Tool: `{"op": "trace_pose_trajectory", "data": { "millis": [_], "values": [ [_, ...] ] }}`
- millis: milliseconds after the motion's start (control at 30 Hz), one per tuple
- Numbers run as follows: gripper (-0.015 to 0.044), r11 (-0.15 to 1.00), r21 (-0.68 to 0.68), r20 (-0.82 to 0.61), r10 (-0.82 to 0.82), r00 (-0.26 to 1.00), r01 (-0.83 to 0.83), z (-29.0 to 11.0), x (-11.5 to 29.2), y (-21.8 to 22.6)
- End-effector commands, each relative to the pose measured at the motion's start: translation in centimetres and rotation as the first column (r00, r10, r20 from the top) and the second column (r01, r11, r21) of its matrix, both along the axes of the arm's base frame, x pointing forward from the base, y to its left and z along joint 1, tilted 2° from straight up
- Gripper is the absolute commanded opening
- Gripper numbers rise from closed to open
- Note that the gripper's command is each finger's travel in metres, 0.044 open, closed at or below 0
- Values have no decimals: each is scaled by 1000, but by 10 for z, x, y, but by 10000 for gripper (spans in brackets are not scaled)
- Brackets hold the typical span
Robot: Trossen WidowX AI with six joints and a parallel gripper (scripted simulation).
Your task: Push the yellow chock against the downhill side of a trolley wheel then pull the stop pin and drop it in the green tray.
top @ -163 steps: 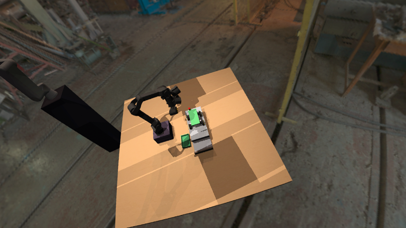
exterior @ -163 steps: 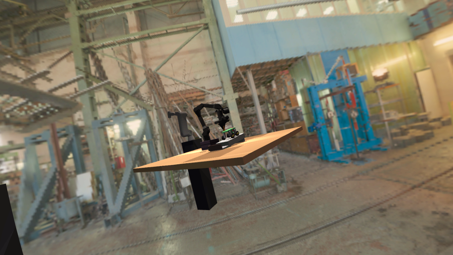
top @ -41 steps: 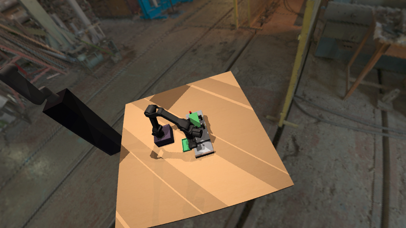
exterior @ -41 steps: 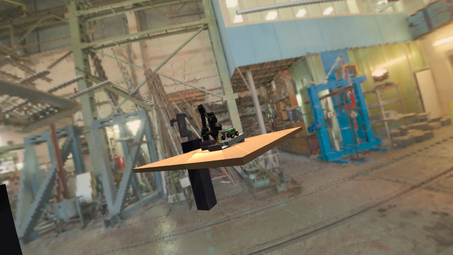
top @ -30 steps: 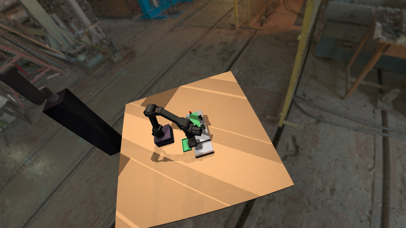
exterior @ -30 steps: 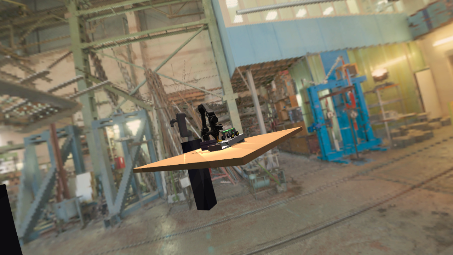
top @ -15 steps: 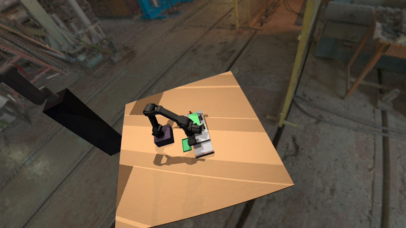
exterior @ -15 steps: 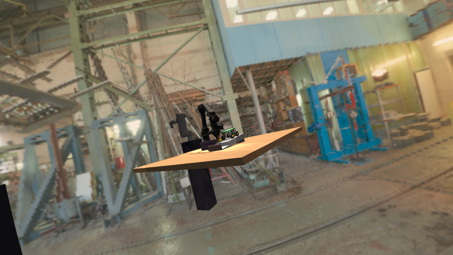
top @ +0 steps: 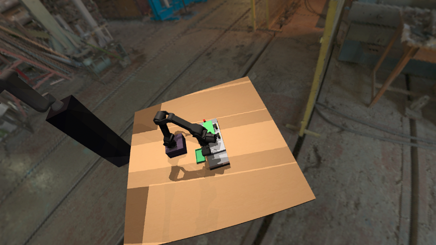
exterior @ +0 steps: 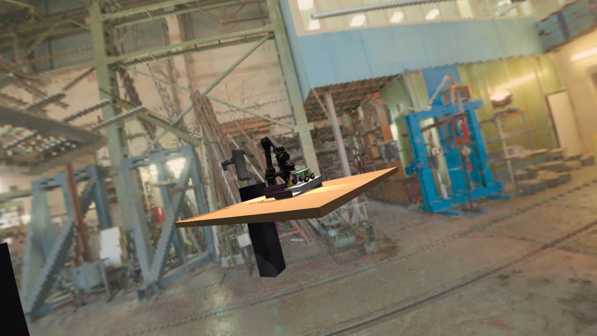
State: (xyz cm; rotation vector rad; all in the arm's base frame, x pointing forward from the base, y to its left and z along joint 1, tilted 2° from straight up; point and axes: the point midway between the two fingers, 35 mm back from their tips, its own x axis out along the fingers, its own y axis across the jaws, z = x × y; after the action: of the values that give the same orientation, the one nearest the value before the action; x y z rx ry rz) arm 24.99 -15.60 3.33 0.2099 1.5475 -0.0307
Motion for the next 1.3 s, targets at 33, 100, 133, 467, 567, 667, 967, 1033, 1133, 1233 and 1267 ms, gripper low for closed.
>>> {"op": "trace_pose_trajectory", "data": {
  "millis": [33,100,133,467,567,667,967,1033,1133,1233,1267],
  "values": [
    [79,1000,0,0,1,1000,-1,0,0,0],
    [131,1000,0,0,1,1000,-1,0,0,0],
    [158,1000,0,0,1,1000,-1,0,0,0],
    [190,1000,6,1,-1,1000,1,24,-2,-3],
    [190,1000,6,1,-2,1000,2,33,-2,-4],
    [190,1000,6,1,-2,1000,2,44,-2,-6],
    [295,1000,3,-3,-6,1000,6,51,-2,-7],
    [242,1000,3,4,-24,1000,24,53,1,-5],
    [190,994,7,40,-108,993,108,64,12,1],
    [190,987,16,50,-163,985,162,69,17,6],
    [190,981,22,47,-191,980,190,70,19,10]
  ]
}}
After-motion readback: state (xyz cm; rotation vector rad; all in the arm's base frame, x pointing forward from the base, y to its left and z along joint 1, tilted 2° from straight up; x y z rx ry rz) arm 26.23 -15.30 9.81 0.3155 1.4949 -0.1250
